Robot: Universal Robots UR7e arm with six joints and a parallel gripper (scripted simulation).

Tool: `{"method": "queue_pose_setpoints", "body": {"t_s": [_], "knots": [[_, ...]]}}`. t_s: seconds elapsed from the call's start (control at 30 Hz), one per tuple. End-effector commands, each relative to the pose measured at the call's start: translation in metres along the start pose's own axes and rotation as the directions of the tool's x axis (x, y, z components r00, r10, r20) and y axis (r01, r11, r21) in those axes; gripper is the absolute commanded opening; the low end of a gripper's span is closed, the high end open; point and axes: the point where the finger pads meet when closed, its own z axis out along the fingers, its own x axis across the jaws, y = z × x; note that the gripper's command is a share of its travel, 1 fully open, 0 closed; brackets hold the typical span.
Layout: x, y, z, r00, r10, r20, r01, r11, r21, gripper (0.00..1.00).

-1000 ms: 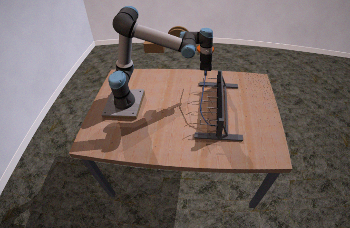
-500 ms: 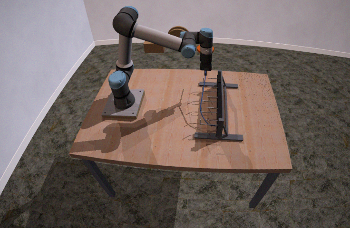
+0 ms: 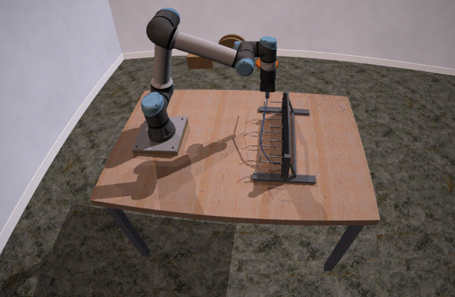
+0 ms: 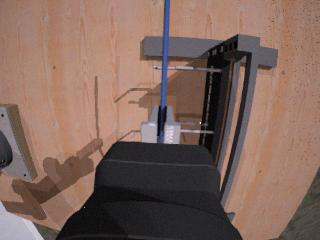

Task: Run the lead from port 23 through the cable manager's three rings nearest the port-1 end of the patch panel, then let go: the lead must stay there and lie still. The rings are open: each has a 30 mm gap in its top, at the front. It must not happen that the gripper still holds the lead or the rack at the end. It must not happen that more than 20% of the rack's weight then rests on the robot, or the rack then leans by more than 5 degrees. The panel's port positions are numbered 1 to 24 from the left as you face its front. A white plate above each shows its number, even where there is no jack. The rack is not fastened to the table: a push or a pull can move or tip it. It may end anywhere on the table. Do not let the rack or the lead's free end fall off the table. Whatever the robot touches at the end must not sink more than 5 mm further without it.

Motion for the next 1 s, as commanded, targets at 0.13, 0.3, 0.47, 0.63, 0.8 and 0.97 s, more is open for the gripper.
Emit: {"method": "queue_pose_setpoints", "body": {"t_s": [0.13,0.3,0.47,0.63,0.8,0.97], "knots": [[0.001,-0.004,0.000,1.000,-0.003,-0.006,0.003,1.000,0.009,0.00],[0.001,-0.004,0.004,1.000,-0.003,-0.006,0.003,1.000,0.009,0.00],[0.001,-0.004,0.009,1.000,-0.003,-0.006,0.003,1.000,0.009,0.00],[0.001,-0.004,0.013,1.000,-0.003,-0.006,0.003,1.000,0.009,0.00],[0.001,-0.004,0.021,1.000,-0.003,-0.006,0.003,1.000,0.009,0.00],[0.001,-0.004,0.030,1.000,-0.003,-0.006,0.003,1.000,0.009,0.00]]}}
